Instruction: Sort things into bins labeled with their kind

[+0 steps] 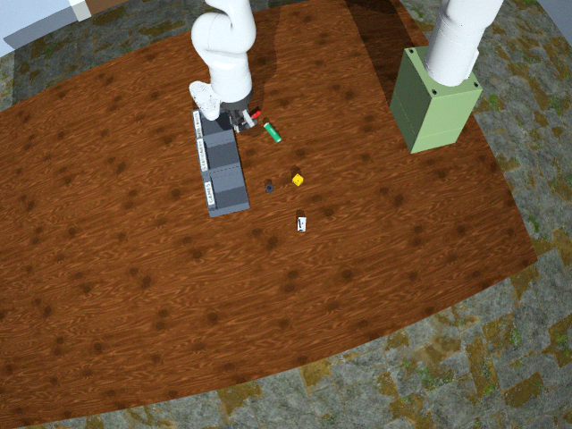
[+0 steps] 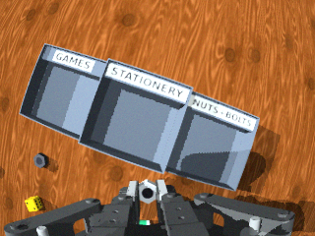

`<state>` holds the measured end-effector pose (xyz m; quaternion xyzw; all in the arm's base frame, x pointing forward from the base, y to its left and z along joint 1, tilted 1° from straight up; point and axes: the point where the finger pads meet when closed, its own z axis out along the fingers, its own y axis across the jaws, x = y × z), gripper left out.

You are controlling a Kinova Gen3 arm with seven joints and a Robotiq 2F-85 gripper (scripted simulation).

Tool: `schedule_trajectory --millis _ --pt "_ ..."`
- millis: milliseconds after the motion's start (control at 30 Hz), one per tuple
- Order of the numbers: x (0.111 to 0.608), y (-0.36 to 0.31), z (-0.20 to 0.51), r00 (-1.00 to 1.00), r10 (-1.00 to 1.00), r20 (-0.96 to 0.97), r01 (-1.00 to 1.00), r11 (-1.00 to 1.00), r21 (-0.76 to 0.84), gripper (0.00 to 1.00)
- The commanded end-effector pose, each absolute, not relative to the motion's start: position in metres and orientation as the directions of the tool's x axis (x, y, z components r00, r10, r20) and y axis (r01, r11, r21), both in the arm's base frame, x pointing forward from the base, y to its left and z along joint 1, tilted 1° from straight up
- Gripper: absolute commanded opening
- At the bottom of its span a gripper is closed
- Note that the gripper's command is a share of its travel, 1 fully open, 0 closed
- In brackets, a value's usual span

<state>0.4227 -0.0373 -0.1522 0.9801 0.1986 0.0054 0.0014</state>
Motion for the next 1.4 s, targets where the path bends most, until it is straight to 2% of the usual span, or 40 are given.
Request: schedule_trajectory --millis 0,267,333,567,833,900,1133,1367 --pt "0.439 -0.056 -0.153 0.962 0.272 0.011 0.271 -0.962 0.003 0.11" --pt "0.471 -0.089 -0.152 0.992 -0.125 0.011 -0.125 -0.992 -0.002 0.11" --pt "0.471 -0.089 -0.152 0.992 -0.125 0.011 -0.125 -0.992 -0.002 0.11" --pt "0.471 -0.089 -0.152 0.889 -0.457 0.01 -0.457 -0.889 -0.005 0.11" --pt "0.471 -0.089 -0.152 0.641 -0.768 0.007 -0.768 -0.641 -0.009 0.11" --pt "0.471 -0.089 -0.152 0.641 -0.768 0.007 -0.768 -0.641 -0.009 0.11" --pt "0.471 -0.089 -0.152 0.339 -0.941 0.003 -0.941 -0.339 -0.011 0.11" --pt "0.471 -0.089 -0.152 0.018 -1.0 0.0 -1.0 -0.018 -0.011 0.11"
